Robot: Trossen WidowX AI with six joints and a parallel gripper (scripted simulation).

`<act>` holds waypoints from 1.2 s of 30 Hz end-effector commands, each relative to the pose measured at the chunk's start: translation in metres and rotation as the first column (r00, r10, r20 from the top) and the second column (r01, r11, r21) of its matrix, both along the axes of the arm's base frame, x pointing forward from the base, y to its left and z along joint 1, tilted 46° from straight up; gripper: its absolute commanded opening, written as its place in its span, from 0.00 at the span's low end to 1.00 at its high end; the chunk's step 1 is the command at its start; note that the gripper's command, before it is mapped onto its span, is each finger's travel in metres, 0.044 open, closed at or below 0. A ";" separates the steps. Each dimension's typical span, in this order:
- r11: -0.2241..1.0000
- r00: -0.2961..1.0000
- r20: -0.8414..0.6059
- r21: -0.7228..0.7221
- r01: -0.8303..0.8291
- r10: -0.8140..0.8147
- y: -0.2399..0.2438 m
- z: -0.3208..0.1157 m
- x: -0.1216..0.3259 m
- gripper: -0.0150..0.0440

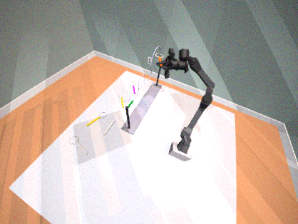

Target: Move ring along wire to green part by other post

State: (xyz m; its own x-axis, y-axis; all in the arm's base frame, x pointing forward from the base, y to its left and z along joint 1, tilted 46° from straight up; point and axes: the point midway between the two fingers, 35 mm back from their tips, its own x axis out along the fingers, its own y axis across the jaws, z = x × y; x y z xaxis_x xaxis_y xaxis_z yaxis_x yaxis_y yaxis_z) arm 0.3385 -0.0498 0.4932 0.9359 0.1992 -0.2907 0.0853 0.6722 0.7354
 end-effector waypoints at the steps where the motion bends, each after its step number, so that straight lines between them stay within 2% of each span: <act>1: 0.998 1.000 -0.004 -0.063 0.003 -0.004 -0.001 -0.001 0.000 0.00; 36: 0.869 0.998 -0.038 -0.494 0.033 -0.059 -0.016 -0.011 0.000 0.00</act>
